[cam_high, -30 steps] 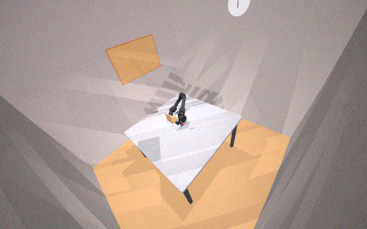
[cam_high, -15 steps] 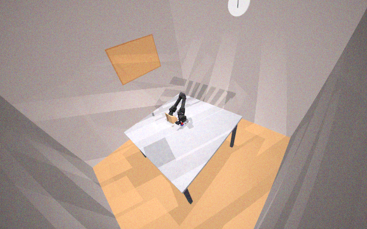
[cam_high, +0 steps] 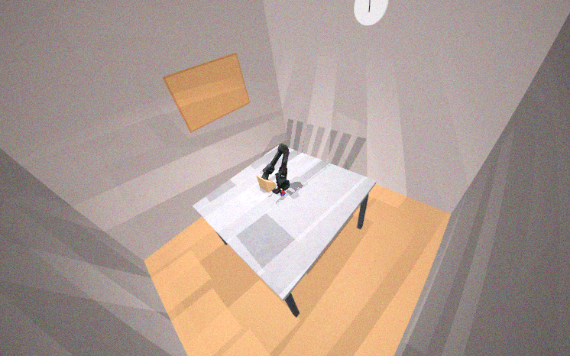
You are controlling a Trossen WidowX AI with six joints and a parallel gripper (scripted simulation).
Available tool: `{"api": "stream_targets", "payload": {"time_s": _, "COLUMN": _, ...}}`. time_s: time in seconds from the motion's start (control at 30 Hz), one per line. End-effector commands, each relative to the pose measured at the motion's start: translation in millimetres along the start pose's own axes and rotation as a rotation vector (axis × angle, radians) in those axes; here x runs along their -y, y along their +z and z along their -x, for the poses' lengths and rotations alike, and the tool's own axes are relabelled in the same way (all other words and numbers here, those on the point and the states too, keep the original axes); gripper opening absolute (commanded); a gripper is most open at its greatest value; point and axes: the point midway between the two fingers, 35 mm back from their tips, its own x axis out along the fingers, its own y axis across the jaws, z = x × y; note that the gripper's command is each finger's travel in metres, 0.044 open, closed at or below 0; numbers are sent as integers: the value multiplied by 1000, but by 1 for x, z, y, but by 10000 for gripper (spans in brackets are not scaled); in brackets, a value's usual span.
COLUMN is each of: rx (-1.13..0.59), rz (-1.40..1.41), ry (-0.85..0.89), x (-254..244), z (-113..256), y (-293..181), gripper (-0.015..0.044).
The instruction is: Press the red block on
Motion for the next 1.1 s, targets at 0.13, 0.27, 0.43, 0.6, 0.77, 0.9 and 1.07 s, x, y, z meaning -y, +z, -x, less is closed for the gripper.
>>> {"api": "stream_targets", "payload": {"time_s": 0.13, "rx": 0, "rz": 2, "ry": 0, "x": 0, "z": 0, "y": 0, "gripper": 220}}
{"api": "stream_targets", "payload": {"time_s": 0.27, "rx": 0, "rz": 2, "ry": 0, "x": 0, "z": 0, "y": 0, "gripper": 220}}
{"api": "stream_targets", "payload": {"time_s": 0.43, "rx": 0, "rz": 1, "ry": -4, "x": 1, "z": 10, "y": 2, "gripper": 220}}
{"api": "stream_targets", "payload": {"time_s": 0.6, "rx": -1, "rz": -1, "ry": -4, "x": 3, "z": 90, "y": 2, "gripper": 220}}
{"api": "stream_targets", "payload": {"time_s": 0.77, "rx": -1, "rz": 0, "ry": 0, "x": 4, "z": 101, "y": 3, "gripper": 220}}
{"api": "stream_targets", "payload": {"time_s": 0.9, "rx": -1, "rz": 0, "ry": 0, "x": 4, "z": 101, "y": 4, "gripper": 220}}
{"api": "stream_targets", "payload": {"time_s": 1.07, "rx": -1, "rz": 0, "ry": 0, "x": 4, "z": 101, "y": 4, "gripper": 220}}
